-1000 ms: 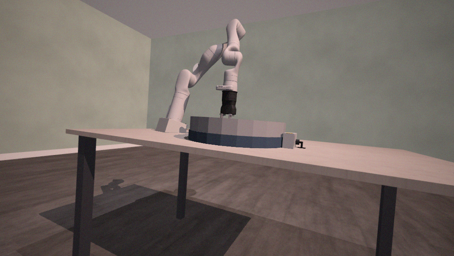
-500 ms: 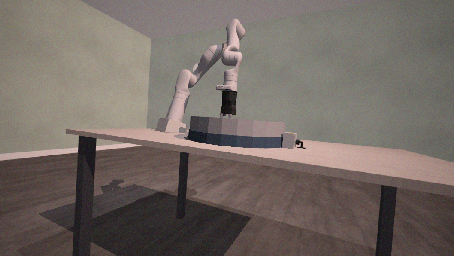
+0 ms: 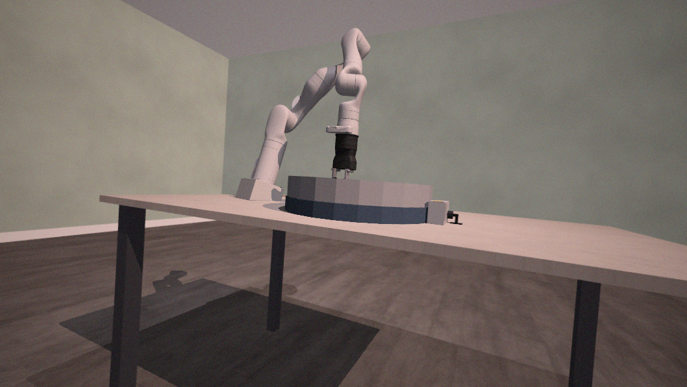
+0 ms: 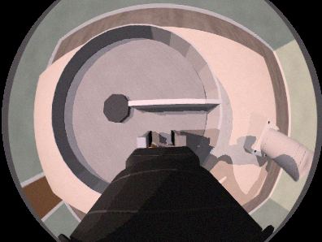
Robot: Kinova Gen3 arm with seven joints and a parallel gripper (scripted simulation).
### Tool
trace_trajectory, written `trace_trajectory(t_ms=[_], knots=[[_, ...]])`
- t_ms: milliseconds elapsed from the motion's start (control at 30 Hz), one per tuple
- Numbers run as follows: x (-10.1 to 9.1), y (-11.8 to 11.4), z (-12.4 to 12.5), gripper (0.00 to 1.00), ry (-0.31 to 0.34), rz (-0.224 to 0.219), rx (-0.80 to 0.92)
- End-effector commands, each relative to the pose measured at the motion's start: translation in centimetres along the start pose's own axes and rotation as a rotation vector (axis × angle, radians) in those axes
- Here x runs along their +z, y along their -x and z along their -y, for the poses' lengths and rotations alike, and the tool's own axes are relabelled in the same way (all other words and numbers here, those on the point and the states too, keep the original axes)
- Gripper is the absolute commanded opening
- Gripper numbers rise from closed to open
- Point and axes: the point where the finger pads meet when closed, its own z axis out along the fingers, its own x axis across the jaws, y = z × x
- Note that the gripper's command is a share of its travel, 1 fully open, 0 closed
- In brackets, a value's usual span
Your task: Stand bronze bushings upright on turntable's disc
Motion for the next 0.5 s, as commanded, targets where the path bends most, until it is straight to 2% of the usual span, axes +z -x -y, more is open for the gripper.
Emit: trace_trajectory(t_ms=[0, 67, 300, 467], knots=[[-1.4, 0.5, -0.1, 0.78, -0.001, 0.014, -0.005], [-1.4, 0.5, -0.1, 0.78, -0.001, 0.014, -0.005], [-4.5, 0.5, -0.1, 0.78, -0.001, 0.014, -0.005], [-5.6, 0.4, -0.1, 0.78, -0.001, 0.014, -0.005]])
